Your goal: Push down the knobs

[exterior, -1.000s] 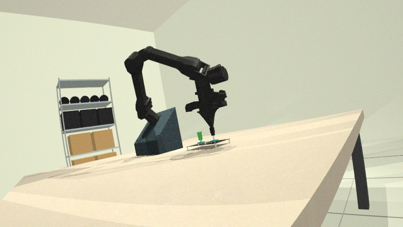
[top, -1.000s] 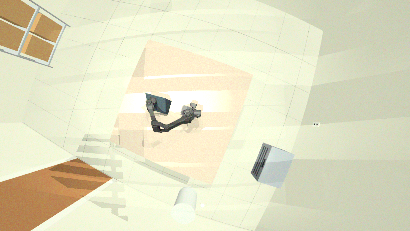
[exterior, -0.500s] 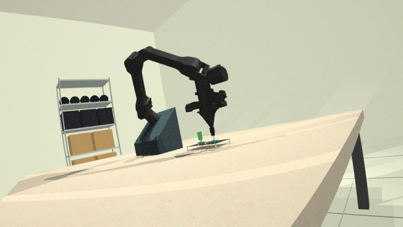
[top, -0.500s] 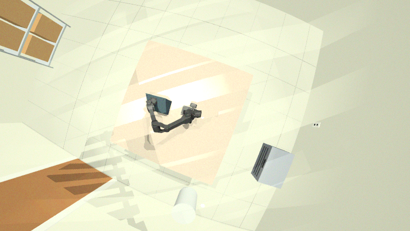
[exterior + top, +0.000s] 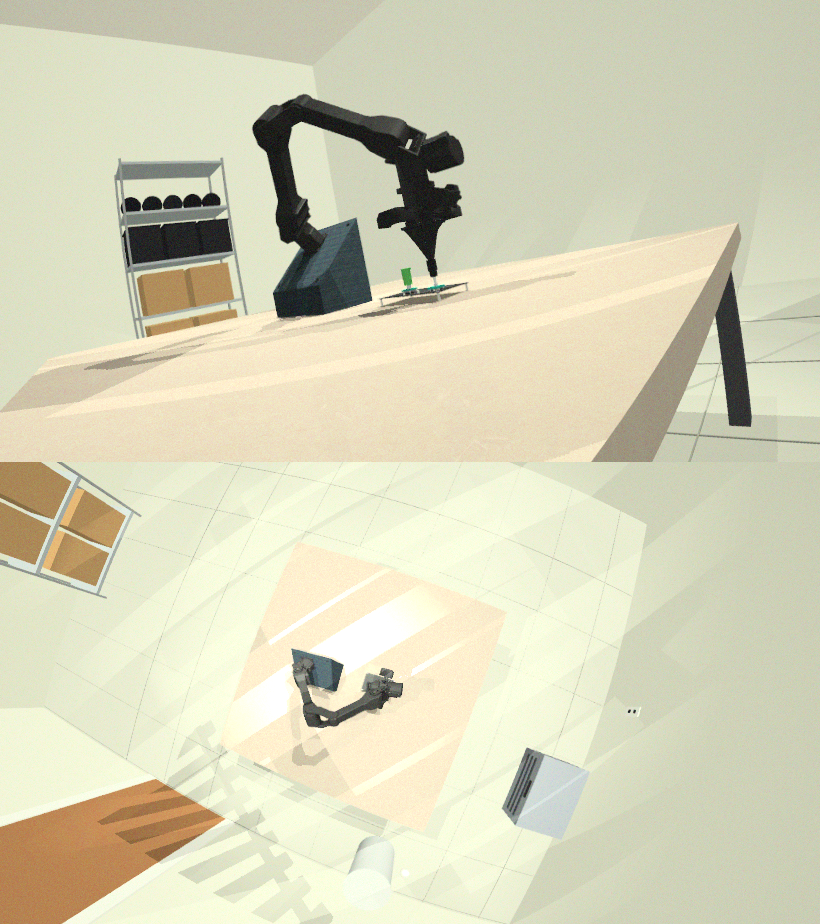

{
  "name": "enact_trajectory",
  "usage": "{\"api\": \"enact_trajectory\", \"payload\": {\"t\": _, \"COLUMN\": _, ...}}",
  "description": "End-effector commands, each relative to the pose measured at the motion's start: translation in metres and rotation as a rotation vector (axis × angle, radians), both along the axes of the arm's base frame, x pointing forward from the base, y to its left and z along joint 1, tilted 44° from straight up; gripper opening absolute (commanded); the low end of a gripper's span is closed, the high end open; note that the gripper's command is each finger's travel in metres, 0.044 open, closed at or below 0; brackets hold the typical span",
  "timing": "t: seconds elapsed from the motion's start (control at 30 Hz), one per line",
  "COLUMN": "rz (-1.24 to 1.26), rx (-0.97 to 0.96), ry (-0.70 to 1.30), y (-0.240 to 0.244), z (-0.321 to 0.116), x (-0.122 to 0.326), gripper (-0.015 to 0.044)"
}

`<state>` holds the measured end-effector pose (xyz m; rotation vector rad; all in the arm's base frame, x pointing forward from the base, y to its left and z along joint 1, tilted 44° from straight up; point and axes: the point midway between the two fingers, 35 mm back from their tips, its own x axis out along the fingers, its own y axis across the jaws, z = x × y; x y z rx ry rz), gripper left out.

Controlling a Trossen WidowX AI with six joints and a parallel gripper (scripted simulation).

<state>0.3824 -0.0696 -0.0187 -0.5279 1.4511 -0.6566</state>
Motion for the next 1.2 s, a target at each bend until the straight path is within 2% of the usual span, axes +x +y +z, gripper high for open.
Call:
{"api": "enact_trajectory", "payload": {"t": 0.0, "rz": -0.015, "rx": -0.001, "ry": -0.002, "y": -0.0089, "z": -0.0056, "x": 0.0004, "gripper": 0.0}}
{"api": "enact_trajectory", "payload": {"t": 1.17, "rz": -0.015, "rx": -0.001, "ry": -0.002, "y": -0.0157, "z": -0.0125, "x": 0.0003, "gripper": 0.0}}
